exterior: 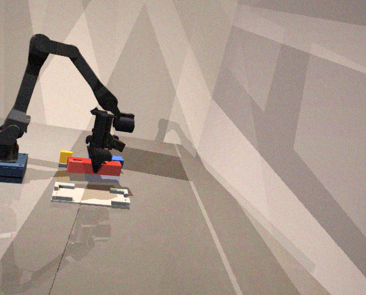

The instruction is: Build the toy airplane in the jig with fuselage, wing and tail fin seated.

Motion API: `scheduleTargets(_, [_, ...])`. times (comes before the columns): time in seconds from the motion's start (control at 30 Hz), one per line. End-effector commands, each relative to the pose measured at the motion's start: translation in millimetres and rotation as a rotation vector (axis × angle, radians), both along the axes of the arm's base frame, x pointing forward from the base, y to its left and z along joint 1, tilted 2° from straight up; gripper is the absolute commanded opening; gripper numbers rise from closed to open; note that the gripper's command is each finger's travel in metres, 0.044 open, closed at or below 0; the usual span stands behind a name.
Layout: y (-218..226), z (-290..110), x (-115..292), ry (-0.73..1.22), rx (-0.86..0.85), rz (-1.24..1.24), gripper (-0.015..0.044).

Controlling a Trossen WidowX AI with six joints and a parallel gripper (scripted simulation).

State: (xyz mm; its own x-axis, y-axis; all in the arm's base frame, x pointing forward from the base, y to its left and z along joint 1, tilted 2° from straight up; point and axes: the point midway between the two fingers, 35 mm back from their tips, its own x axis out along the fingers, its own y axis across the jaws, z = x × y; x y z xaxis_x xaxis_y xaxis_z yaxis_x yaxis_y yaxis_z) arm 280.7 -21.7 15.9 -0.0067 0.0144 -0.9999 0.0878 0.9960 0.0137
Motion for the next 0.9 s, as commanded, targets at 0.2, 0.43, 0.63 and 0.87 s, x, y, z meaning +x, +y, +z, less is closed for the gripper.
scheduleTargets(0.2, [-1, 36, 4, -0.01, 0.002, 0.001, 0.0])
scheduleTargets(0.43, [-1, 57, 3, -0.01, 0.001, 0.001, 0.0])
scheduleTargets(0.63, [-1, 76, 0, -0.01, 0.001, 0.001, 0.0])
scheduleTargets(0.87, [-1, 97, -4, -0.009, 0.001, 0.001, 0.0])
